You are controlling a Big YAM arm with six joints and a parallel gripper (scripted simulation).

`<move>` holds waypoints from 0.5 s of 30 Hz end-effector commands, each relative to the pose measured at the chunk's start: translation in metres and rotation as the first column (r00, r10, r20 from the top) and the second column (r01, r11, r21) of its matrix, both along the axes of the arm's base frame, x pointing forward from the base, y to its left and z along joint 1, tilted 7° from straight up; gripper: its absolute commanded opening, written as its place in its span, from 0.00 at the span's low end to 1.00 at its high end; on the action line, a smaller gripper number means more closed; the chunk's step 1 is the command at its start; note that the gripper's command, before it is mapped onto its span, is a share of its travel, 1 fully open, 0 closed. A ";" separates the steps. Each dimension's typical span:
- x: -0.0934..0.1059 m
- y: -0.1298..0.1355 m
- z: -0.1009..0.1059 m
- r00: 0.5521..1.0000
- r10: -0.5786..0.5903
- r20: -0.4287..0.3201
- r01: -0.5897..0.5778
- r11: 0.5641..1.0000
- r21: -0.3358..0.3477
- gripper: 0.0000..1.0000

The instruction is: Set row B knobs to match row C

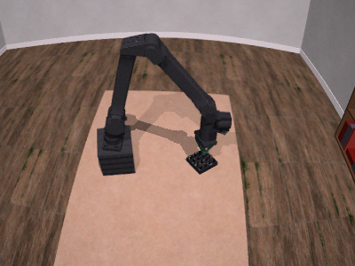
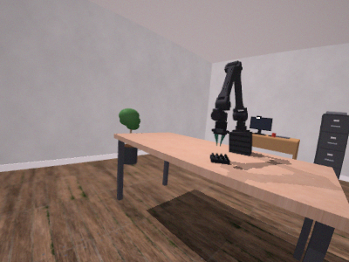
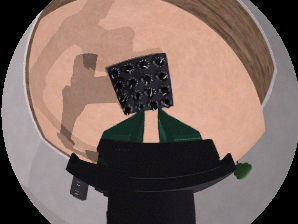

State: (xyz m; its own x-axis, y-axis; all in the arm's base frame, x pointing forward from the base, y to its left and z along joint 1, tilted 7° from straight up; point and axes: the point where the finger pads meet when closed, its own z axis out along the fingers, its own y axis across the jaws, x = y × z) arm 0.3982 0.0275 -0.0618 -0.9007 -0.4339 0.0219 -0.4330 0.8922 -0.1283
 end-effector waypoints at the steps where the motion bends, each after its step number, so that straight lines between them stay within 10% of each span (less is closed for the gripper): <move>1: 0.005 0.003 -0.002 1.000 -0.001 0.002 0.001 1.000 -0.001 0.18; 15: 0.005 -0.003 -0.012 1.000 -0.003 0.007 0.003 1.000 -0.001 0.18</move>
